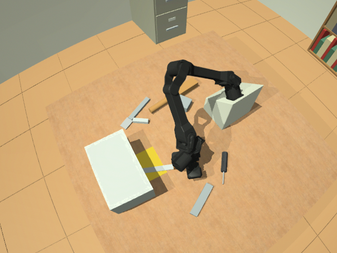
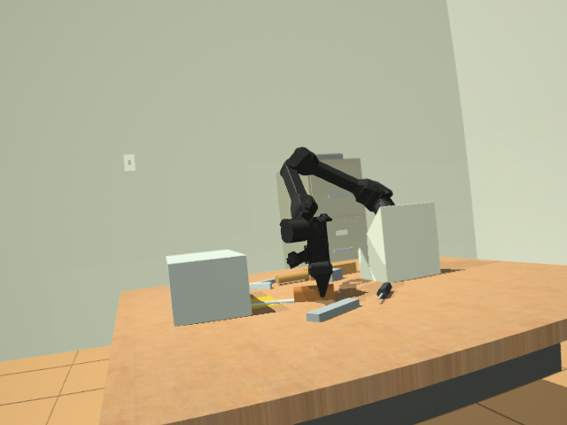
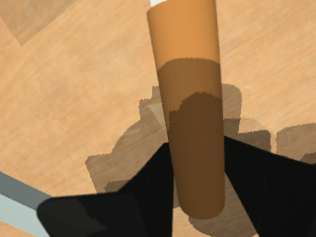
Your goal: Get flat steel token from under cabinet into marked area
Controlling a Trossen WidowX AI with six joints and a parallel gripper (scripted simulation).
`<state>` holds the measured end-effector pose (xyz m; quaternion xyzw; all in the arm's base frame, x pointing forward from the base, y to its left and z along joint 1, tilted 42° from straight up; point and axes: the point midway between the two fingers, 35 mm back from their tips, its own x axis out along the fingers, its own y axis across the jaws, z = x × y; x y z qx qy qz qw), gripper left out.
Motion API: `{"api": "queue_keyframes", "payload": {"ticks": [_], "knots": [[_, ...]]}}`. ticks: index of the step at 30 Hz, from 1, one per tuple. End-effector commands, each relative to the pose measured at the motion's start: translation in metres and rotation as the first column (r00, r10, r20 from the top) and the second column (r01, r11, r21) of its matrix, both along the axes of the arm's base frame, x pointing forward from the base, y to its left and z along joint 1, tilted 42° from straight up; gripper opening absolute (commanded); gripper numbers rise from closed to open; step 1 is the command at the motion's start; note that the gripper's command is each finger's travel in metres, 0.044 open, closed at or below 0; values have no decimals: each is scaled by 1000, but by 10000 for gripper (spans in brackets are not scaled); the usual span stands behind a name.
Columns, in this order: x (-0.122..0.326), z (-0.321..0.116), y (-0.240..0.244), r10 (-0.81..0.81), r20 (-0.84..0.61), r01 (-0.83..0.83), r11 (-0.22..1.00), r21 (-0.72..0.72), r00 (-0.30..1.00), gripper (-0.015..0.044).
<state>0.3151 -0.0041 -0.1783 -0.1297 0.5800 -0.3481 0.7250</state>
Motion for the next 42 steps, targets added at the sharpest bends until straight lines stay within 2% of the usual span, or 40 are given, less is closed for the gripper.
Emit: {"api": "queue_keyframes", "payload": {"ticks": [1,32,42], "knots": [[-10,-4,1,-4,-2,4,1000,-2,1000,0],[-68,-25,19,-4,-4,4,1000,0,1000,0],[-69,-25,21,1,-6,-1,1000,2,1000,0]]}}
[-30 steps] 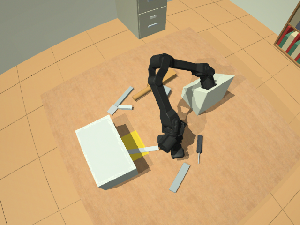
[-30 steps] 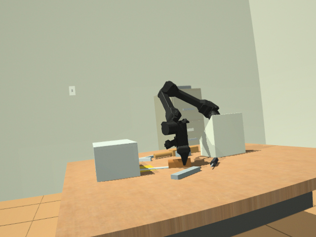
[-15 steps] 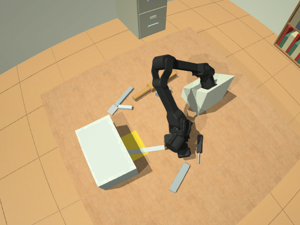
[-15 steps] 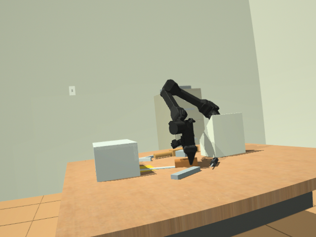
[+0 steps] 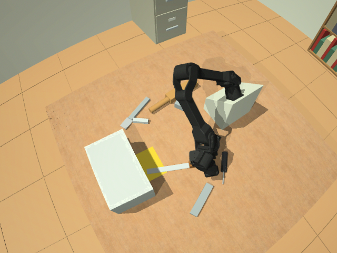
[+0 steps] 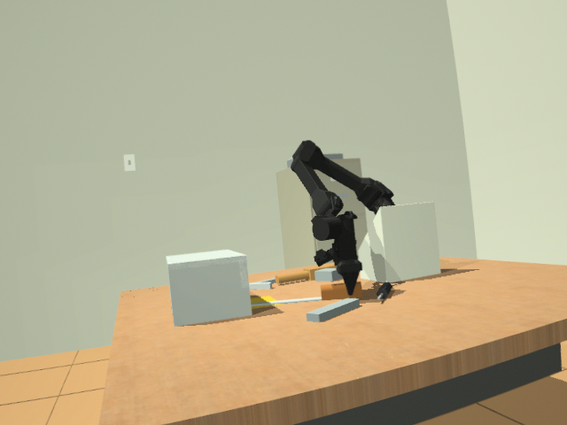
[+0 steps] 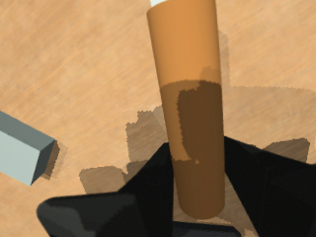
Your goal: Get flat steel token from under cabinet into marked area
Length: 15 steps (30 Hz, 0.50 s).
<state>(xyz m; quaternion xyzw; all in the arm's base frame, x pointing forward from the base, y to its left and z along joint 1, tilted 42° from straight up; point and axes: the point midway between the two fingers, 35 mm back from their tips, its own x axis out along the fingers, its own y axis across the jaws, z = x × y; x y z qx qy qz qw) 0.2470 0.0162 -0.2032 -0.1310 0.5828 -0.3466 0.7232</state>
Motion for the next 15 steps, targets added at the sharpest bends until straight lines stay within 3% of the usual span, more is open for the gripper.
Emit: {"api": "queue_keyframes", "payload": {"ticks": [1,15], "knots": [[-2,0,1,-1,1,1,1000,0,1000,0],[-8,-1,4,37,-34,-37,999,-4,999,0]]}}
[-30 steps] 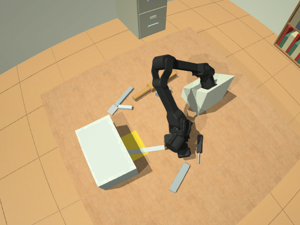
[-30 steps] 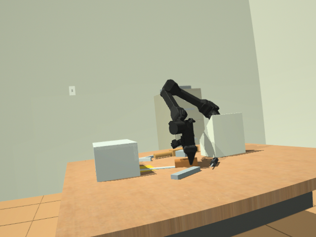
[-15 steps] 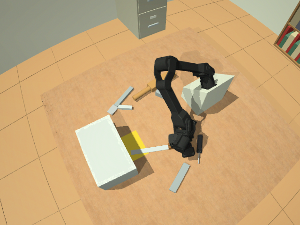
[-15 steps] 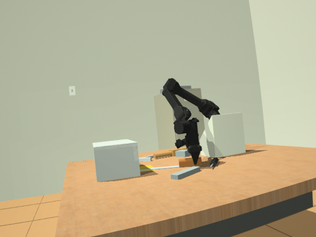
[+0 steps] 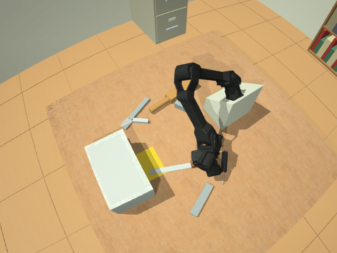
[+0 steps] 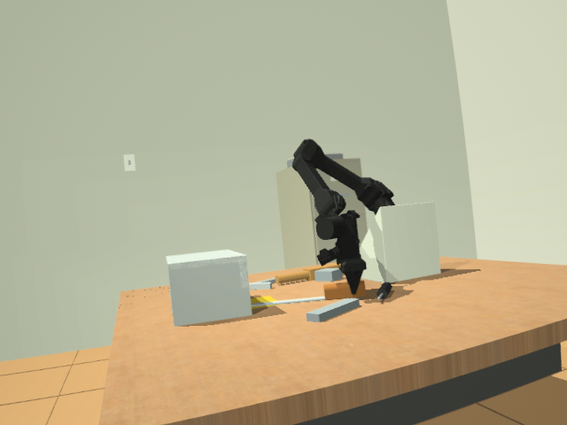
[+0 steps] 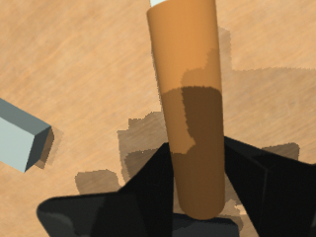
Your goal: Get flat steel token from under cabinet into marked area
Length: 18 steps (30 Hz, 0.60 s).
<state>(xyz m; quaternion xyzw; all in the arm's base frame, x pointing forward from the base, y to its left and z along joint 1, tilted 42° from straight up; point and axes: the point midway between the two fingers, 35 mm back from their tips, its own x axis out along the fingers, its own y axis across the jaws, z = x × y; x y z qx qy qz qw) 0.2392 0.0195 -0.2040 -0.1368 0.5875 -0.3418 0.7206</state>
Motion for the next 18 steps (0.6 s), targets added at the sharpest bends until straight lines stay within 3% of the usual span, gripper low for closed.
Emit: {"api": "queue_keyframes", "payload": {"ticks": [1,18], "knots": [[0,0,1,32,-24,-33,999,-5,999,0],[-1,0,1,135,-116,-137,991,-8,984,0]]}}
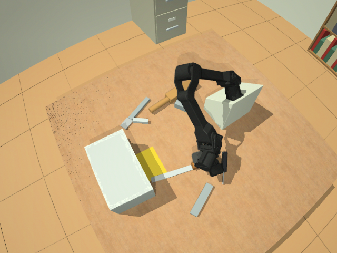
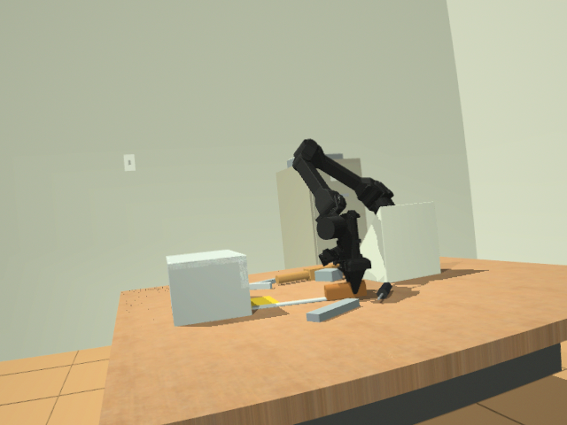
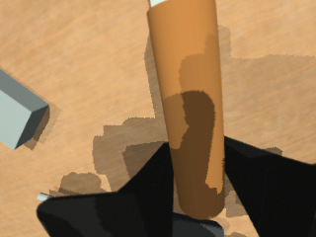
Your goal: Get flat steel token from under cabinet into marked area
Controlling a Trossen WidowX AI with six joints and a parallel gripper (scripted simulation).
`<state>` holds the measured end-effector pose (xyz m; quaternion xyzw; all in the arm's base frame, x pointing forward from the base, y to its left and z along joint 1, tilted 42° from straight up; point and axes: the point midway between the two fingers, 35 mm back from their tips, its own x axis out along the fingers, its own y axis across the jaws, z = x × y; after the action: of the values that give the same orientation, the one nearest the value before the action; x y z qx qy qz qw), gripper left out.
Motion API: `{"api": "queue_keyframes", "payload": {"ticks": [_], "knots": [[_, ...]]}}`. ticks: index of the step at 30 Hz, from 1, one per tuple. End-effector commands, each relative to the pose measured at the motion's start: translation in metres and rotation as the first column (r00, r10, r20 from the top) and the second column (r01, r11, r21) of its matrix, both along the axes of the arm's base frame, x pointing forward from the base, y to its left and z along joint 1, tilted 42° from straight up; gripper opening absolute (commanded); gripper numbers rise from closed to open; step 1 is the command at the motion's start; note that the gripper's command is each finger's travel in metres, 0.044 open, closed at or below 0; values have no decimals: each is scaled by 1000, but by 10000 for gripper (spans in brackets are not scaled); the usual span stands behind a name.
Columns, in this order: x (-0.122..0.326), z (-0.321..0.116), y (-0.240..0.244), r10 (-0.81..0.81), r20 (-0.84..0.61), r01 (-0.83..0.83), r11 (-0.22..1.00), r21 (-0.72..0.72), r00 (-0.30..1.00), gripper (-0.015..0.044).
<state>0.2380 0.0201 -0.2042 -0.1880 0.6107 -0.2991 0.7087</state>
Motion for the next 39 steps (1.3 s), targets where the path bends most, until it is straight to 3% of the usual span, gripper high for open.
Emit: {"api": "queue_keyframes", "payload": {"ticks": [1,39], "knots": [[0,0,1,35,-26,-36,999,-5,999,0],[0,0,1,256,-225,-263,965,1,940,0]]}}
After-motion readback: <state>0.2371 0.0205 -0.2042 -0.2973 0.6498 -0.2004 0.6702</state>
